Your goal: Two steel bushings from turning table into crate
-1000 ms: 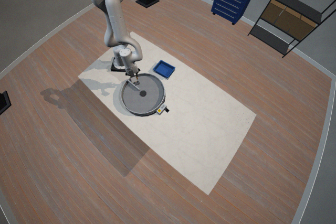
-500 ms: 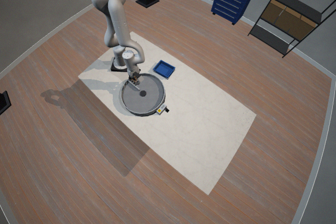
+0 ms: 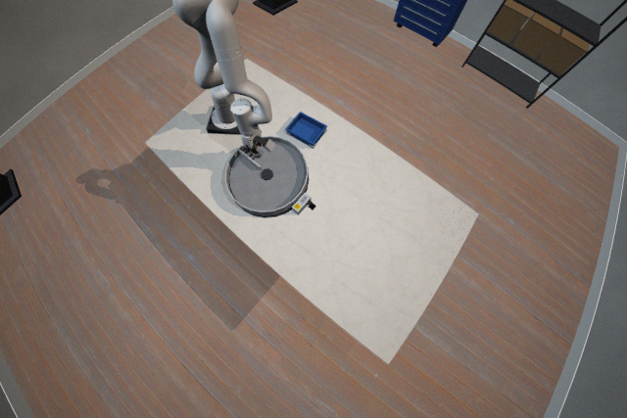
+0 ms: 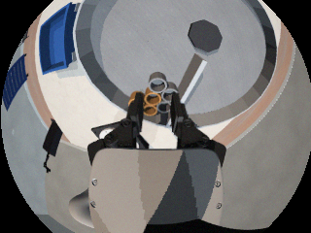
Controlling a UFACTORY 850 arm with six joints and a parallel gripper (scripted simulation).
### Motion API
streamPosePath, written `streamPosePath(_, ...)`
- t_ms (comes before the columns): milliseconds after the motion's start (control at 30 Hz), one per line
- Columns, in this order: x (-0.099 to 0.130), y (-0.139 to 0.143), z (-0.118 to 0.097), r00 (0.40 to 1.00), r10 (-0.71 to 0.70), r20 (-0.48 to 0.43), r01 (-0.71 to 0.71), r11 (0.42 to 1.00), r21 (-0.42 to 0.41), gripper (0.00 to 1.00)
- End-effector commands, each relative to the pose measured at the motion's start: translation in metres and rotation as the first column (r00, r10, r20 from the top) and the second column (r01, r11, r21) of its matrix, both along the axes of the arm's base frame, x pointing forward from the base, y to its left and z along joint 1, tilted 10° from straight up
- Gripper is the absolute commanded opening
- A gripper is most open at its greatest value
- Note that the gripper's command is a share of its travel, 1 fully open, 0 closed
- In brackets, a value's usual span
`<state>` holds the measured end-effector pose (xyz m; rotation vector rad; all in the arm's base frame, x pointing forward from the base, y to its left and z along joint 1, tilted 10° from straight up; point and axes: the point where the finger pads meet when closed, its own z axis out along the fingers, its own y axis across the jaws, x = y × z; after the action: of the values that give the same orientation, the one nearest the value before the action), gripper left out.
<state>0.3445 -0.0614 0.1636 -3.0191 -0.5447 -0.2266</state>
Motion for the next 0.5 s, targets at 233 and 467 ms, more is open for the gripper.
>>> streamPosePath(233, 0.0033, 0.0018, -0.0059, 0.994, 0.103, 0.023, -0.103, 0.995, 0.003, 0.4)
streamPosePath(467, 0.0034, 0.0019, -0.0061, 0.994, 0.106, 0.023, -0.106, 0.994, 0.002, 0.4)
